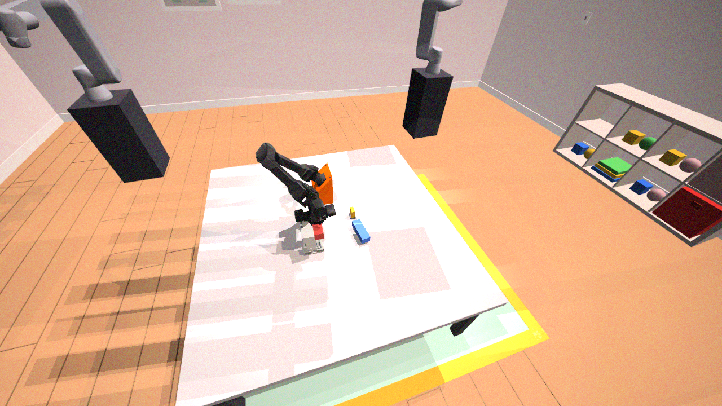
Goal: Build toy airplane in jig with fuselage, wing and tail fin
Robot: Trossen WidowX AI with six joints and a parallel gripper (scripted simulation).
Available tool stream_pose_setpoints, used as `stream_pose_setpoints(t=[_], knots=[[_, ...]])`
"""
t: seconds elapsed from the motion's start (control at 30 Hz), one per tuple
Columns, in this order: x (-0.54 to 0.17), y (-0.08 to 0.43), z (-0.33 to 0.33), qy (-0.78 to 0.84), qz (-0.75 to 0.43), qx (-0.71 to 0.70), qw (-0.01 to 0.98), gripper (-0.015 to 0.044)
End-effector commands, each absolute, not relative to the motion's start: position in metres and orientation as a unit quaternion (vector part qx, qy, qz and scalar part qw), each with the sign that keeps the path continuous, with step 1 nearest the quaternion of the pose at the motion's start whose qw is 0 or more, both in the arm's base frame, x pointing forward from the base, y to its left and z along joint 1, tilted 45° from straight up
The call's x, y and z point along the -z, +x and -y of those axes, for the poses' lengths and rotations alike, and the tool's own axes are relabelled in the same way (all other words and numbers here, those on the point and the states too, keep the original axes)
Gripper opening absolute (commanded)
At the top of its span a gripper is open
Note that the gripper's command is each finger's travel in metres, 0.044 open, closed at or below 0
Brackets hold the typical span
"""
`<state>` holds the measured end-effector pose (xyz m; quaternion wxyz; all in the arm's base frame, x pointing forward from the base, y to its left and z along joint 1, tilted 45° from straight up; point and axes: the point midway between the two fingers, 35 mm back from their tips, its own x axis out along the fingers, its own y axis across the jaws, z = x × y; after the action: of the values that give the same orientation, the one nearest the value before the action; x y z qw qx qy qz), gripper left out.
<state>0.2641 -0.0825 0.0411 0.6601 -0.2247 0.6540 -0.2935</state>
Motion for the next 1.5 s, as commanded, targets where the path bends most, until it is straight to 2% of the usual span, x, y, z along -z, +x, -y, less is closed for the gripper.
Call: stream_pose_setpoints(t=[0.0,0.4,0.63,0.67,1.47], knots=[[-0.046,0.260,0.095,-0.228,-0.651,0.296,0.660,0.0000],[-0.056,0.250,0.123,-0.232,-0.649,0.306,0.657,0.0000],[-0.056,0.250,0.123,-0.232,-0.649,0.306,0.657,0.0184],[-0.056,0.250,0.123,-0.232,-0.649,0.306,0.657,0.0195],[-0.051,0.250,0.128,-0.232,-0.649,0.306,0.657,0.0195]])
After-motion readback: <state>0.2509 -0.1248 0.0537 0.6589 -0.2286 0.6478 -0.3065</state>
